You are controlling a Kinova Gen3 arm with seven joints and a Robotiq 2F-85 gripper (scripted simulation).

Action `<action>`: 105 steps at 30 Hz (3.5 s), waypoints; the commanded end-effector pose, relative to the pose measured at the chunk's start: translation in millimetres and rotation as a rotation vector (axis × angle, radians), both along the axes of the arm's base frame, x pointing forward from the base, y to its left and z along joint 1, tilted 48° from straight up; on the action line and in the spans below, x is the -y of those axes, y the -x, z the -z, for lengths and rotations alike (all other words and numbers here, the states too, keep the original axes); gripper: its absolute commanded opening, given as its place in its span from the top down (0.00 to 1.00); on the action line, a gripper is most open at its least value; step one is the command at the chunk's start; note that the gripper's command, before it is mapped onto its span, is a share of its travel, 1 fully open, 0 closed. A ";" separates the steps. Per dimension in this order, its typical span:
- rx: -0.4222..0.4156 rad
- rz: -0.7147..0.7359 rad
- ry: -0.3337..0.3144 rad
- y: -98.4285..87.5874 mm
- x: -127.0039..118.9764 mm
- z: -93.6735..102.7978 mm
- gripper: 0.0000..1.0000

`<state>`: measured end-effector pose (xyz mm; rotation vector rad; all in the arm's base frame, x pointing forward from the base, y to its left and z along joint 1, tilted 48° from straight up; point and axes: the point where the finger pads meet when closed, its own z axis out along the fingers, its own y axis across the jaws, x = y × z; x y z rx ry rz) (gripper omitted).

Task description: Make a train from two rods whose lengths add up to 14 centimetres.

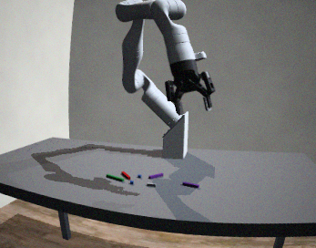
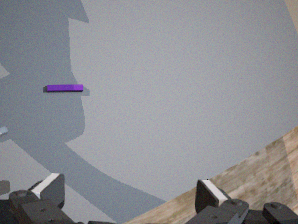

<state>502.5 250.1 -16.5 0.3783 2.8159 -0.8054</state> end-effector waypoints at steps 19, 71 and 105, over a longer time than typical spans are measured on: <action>0.273 0.479 0.039 55.9 55.6 21.4 0.00; 1.630 1.946 -0.191 152.9 221.3 -47.8 0.00; 1.765 2.072 -0.266 159.5 233.3 -60.3 0.00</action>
